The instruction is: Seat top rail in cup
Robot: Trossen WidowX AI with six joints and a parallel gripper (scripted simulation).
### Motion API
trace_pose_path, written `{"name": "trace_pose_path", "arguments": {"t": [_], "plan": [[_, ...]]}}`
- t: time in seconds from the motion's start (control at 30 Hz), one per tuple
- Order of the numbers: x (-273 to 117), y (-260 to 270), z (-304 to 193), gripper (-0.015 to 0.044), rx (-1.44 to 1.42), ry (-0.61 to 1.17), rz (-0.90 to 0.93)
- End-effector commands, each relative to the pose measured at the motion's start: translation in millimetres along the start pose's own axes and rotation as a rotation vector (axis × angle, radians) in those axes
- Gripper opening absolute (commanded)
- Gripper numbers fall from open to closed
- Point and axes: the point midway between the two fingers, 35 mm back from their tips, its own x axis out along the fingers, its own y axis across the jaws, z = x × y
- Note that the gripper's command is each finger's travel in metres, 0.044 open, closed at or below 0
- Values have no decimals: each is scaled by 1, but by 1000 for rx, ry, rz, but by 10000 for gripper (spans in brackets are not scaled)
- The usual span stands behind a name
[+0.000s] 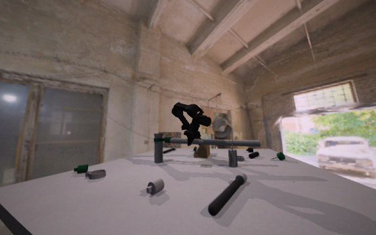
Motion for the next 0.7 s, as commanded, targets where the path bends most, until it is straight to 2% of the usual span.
{"name": "trace_pose_path", "arguments": {"t": [0.0,0.67], "plan": [[-1,0,5,0,0,-13,4],[-1,0,4,0,0,-6,1]]}}
